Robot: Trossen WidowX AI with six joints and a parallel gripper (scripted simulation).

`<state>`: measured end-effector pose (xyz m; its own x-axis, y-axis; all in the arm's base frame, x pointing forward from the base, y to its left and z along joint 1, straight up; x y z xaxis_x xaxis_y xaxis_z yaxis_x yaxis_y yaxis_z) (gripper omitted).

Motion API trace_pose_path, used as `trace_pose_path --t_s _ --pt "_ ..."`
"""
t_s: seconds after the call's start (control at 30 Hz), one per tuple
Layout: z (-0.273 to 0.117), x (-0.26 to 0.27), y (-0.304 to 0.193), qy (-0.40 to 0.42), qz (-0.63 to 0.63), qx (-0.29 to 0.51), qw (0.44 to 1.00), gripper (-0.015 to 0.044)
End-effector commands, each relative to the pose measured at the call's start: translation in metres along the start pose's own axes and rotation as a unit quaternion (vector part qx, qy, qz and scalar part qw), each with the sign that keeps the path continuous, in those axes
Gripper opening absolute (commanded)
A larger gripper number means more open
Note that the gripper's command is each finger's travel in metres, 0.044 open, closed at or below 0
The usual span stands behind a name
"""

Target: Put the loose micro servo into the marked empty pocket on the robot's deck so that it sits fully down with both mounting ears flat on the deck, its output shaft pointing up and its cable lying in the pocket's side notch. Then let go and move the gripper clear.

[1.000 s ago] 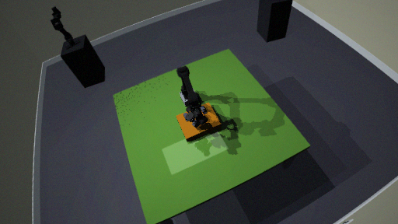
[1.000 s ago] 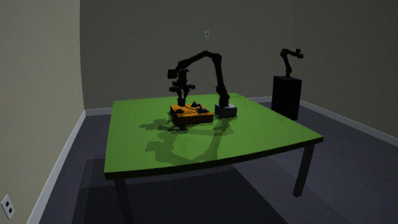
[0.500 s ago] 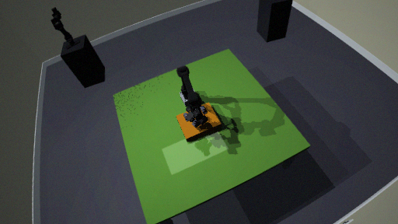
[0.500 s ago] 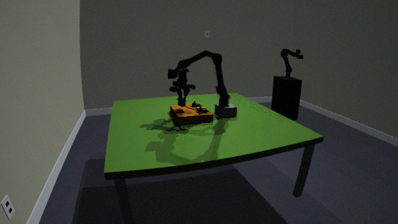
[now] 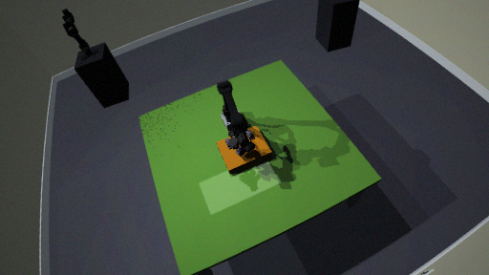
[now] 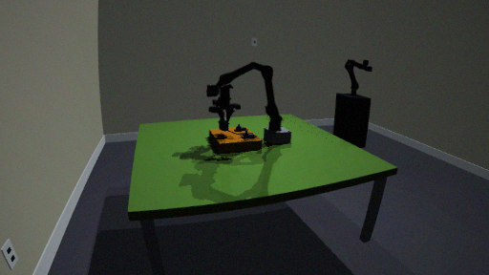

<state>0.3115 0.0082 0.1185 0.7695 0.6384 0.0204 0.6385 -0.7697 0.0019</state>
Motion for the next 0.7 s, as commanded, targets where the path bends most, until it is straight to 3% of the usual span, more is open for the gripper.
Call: trace_pose_path --t_s 0.0,0.67 --pt "-0.003 -0.001 0.000 0.003 0.002 -0.005 1.000 0.0000" --pt "-0.003 -0.019 -0.013 0.002 0.002 -0.005 1.000 0.0000"
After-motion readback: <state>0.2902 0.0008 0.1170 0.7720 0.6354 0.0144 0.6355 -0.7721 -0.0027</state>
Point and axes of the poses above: the point midway between the two fingers, 35 mm back from their tips, its own z axis out along the fingers, its own x axis across the jaws, y = z × x, the point moved 2 cm from there along -z, back along the fingers, and after that the axes turned 15 degrees about -z, right-handed, at the moved point
